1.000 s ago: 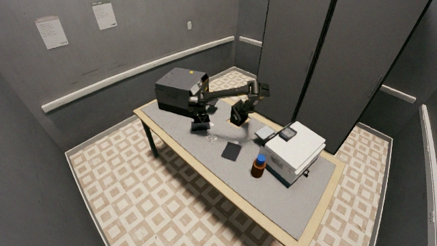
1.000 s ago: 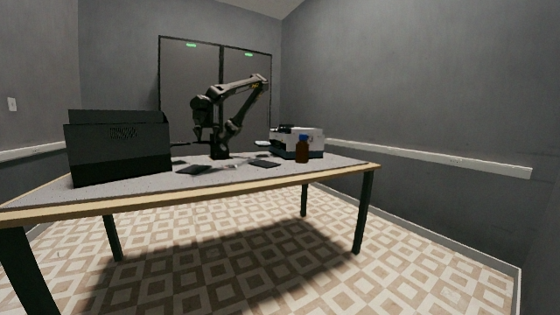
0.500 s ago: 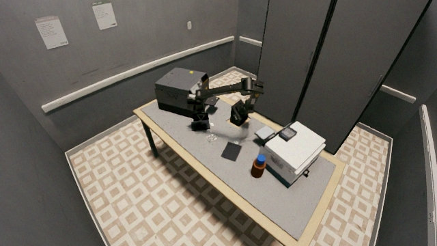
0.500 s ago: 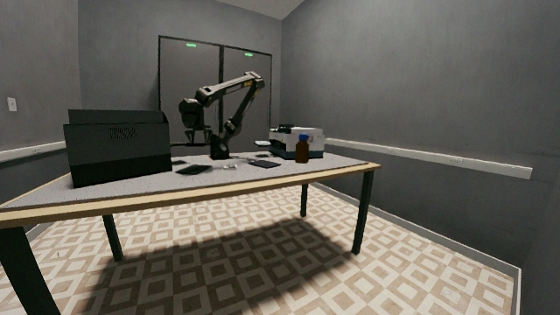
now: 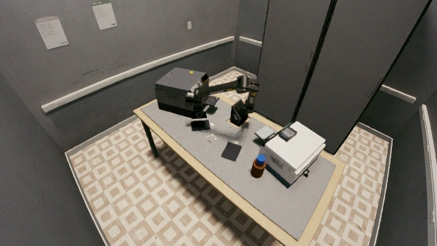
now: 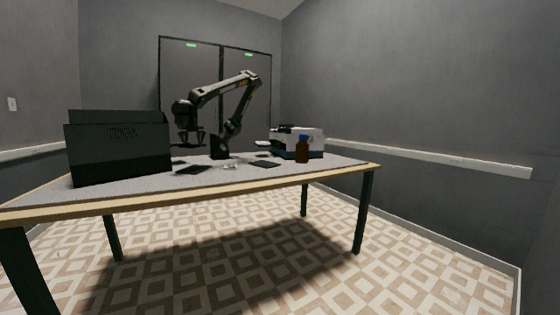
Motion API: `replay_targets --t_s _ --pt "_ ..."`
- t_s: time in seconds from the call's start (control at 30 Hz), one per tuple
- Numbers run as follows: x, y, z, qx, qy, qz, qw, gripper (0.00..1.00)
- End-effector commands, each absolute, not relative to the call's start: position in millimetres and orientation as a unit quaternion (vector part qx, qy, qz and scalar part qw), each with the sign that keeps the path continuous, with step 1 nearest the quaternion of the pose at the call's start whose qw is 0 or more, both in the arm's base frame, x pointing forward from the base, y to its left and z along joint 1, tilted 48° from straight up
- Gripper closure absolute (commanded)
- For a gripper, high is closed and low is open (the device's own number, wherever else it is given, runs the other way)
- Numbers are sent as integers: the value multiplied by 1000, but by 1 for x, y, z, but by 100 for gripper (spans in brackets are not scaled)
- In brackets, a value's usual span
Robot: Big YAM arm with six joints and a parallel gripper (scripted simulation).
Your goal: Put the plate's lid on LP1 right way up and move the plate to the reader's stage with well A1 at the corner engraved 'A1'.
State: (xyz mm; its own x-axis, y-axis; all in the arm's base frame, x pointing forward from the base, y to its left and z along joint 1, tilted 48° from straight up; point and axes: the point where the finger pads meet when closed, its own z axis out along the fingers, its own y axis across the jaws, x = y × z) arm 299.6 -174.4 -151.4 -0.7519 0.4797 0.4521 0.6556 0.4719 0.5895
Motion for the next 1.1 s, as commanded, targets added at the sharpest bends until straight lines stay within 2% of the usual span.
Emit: replay_targets --t_s 0.0,0.37,1.07 --pt "310 -190 -158 -328 -857 -386 93 15" --pt "304 -159 -152 -327 -855 -387 114 15" --pt "302 -164 -158 -336 -851 -388 112 15"
